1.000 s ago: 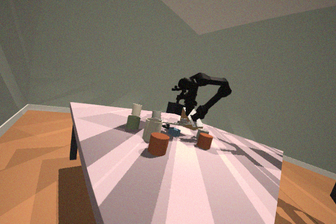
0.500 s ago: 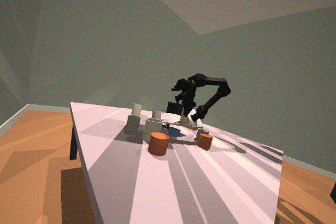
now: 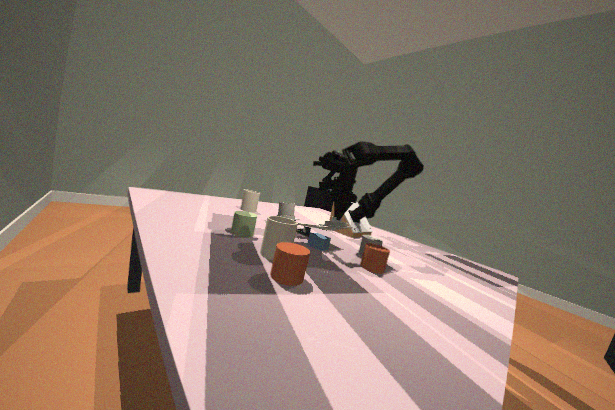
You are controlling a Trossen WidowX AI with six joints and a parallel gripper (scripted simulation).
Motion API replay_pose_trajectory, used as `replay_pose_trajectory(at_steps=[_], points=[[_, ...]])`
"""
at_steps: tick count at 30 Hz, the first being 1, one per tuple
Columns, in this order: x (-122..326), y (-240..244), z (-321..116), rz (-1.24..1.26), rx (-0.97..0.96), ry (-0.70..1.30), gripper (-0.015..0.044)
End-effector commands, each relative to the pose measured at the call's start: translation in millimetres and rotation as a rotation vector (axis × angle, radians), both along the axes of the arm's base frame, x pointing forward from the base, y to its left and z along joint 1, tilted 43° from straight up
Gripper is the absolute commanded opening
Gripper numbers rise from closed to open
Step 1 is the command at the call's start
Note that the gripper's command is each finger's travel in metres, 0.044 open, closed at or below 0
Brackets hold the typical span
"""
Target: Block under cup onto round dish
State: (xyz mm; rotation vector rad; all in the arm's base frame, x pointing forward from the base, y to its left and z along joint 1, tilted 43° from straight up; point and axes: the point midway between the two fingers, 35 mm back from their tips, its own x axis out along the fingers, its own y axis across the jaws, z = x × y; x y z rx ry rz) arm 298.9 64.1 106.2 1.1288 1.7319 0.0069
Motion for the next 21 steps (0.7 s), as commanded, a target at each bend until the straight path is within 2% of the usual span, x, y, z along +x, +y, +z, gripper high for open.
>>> replay_pose_trajectory(at_steps=[1, 8, 11, 21], points=[[-2.8, 5.4, -6.1, -0.002, 0.005, 0.011, 0.026], [-3.7, 11.5, -12.3, -0.002, 0.006, 0.011, 0.026], [-3.7, 11.5, -12.3, -0.002, 0.006, 0.011, 0.0181], [-3.7, 11.5, -12.3, -0.002, 0.006, 0.011, 0.0115]])
